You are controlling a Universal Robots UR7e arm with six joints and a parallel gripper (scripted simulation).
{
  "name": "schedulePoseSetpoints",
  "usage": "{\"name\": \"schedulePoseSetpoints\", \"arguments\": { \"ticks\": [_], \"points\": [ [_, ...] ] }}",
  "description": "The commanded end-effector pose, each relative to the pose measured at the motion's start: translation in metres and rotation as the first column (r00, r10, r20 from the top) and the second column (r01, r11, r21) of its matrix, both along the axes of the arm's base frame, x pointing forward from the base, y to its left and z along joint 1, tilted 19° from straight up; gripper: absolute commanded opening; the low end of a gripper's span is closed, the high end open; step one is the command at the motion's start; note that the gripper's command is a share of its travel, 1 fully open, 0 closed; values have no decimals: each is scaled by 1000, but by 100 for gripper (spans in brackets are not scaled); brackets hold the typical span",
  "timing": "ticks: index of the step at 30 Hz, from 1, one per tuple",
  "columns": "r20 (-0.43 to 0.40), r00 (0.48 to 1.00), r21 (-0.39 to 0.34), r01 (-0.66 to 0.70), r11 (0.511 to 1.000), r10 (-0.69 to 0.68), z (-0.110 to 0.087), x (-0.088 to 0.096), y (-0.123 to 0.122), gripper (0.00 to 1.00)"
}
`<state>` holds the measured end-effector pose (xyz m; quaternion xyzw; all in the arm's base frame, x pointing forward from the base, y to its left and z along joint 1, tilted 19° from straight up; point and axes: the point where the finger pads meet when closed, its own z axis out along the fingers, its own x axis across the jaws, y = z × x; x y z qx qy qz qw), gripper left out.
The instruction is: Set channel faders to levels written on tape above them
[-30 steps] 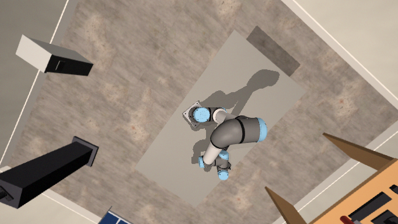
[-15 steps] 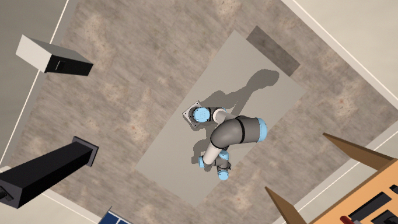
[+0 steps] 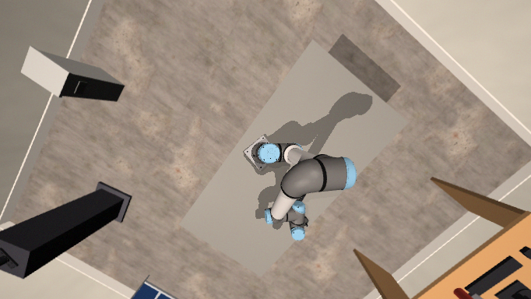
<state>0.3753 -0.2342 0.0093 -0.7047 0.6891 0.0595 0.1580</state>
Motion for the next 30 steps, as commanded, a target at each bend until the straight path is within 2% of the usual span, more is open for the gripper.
{"name": "schedulePoseSetpoints", "arguments": {
  "ticks": [1, 16, 28, 30],
  "points": [
    [1, 1000, -1, 0, 1000, 0, 1, 2, 0, 0],
    [1, 1000, -1, 0, 1000, 0, 2, 5, -1, 0],
    [1, 1000, -1, 0, 1000, 0, 31, 1, -10, 0],
    [1, 1000, -1, 0, 1000, 0, 31, 1, -10, 0]
  ]
}}
